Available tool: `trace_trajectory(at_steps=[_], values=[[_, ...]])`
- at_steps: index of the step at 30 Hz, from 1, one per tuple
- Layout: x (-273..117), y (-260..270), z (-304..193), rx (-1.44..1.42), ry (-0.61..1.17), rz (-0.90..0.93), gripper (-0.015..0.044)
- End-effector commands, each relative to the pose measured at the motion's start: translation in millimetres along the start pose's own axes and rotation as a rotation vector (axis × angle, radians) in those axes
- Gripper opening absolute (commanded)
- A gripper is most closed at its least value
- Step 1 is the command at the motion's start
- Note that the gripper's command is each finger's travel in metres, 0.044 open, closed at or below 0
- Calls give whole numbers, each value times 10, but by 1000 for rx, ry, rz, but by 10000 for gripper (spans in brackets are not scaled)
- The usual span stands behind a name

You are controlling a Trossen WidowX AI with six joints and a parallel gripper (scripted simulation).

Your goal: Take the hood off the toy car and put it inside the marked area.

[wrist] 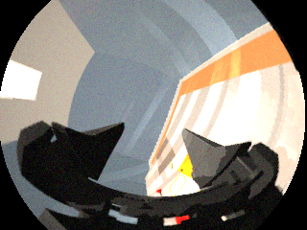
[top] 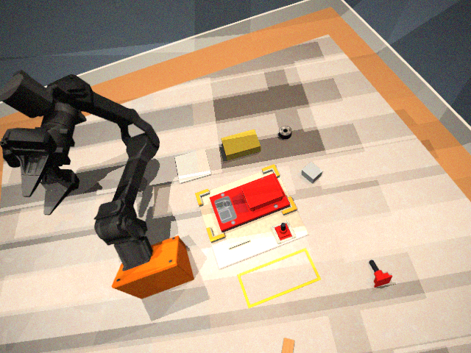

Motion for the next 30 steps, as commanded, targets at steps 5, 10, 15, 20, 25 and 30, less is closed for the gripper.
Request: trace_trajectory(at_steps=[5,10,15,20,25,30], values=[[254,559,-115,-460,352,130,440],[403,795,-308,-633,464,169,440],[484,1033,-566,-854,622,238,440],[539,1283,-1009,-1137,825,338,440],[529,1432,-1563,-1413,1029,448,440],[462,1417,-2174,-1675,1236,562,440]])
Point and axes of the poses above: the point midway between the two fingers, 35 mm back from their tips, its own x axis out along the fingers, its own y axis across the jaws, z = x × y, the point moved 10 cm from there along -x, back along the fingers, and after that the axes turned 7 degrees about -x, right-handed, at the moved point
